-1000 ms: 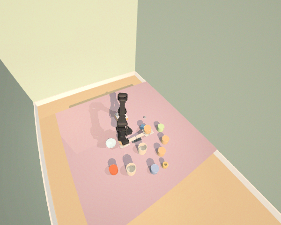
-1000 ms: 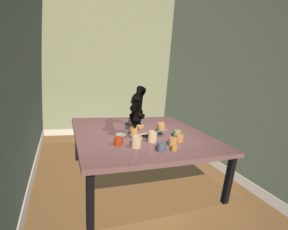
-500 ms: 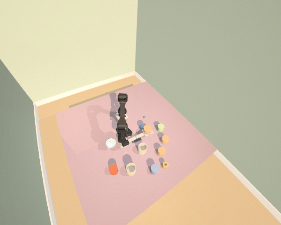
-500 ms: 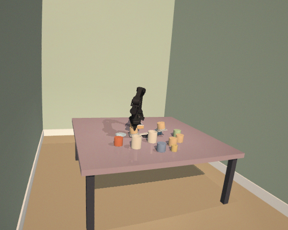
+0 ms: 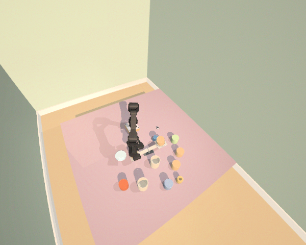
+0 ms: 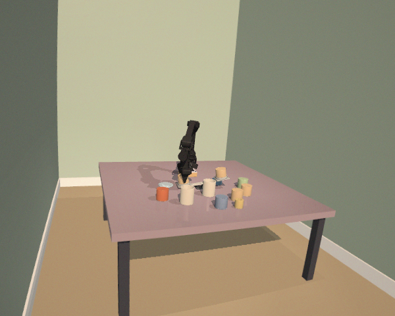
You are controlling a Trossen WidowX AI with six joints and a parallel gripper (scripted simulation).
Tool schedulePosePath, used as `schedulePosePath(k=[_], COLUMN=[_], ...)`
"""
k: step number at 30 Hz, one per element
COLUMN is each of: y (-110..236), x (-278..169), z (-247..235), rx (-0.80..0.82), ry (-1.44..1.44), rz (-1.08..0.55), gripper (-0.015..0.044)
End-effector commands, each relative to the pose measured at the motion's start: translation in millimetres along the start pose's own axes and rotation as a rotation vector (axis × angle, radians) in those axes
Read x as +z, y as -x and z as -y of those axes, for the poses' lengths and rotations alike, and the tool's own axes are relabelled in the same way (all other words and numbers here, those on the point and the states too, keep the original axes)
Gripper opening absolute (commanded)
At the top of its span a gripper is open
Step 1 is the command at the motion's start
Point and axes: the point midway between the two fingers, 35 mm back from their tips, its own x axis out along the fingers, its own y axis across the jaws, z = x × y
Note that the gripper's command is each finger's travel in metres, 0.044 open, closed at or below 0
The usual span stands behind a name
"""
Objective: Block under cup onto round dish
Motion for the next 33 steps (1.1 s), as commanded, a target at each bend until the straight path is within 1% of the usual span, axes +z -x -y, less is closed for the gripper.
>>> schedulePosePath(k=[1, 3, 11, 22, 23, 33], y=[-3.2, -3.2, -3.2, 5.9, 7.1, 19.5], x=[0.9, 0.9, 0.9, 0.0, -0.1, -1.1], z=[0.0, 0.0, 0.0, 2.1, 2.3, 4.6], rx=[-0.001, -0.001, -0.001, -0.001, -0.001, -0.002], ry=[-0.004, -0.004, -0.004, -0.004, -0.004, -0.004], rz=[0.006, 0.006, 0.006, 0.006, 0.006, 0.005], gripper=[0.0414, 0.0361, 0.0308, 0.0019, 0.0, 0.0])
